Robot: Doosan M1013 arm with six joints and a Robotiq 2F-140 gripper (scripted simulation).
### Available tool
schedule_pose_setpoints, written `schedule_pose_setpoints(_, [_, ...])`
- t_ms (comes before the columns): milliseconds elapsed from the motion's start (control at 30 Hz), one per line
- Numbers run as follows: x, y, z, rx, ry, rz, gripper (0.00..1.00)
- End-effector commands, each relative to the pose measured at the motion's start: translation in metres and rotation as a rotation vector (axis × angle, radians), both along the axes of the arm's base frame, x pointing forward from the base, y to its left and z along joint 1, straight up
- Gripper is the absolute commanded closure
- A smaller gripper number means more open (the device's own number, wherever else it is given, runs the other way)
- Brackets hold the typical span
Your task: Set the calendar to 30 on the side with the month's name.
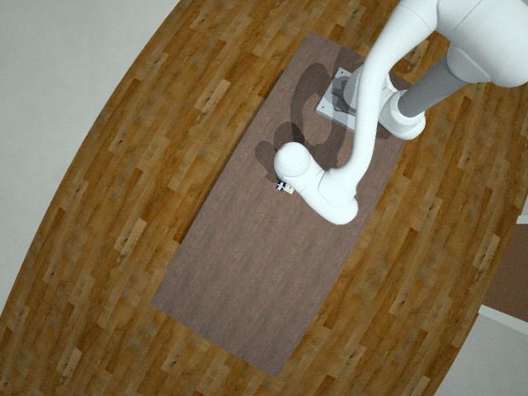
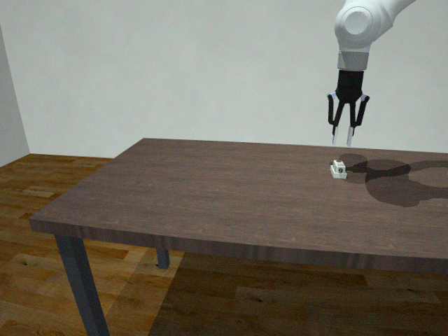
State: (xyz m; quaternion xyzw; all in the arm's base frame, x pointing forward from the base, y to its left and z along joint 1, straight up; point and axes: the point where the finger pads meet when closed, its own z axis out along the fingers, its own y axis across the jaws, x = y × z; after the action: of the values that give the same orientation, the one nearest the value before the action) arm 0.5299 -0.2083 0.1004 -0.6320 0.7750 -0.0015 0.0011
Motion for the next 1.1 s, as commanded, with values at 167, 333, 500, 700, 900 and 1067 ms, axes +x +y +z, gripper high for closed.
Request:
schedule_pose_setpoints(167, [0.0,0.0,-0.001,0.0,0.0,0.0,0.65])
schedule_pose_setpoints(333, [0.0,0.0,-0.005,0.0,0.0,0.0,0.65])
schedule_pose_setpoints(500, [0.0,0.0,-0.008,0.0,0.0,0.0,0.65])
schedule_pose_setpoints(700, [0.0,0.0,-0.016,0.0,0.0,0.0,0.65])
schedule_pose_setpoints(900, [0.0,0.0,-0.025,0.0,0.0,0.0,0.65])
schedule_pose_setpoints(1067, [0.0,0.0,-0.03,0.0,0.0,0.0,0.65])
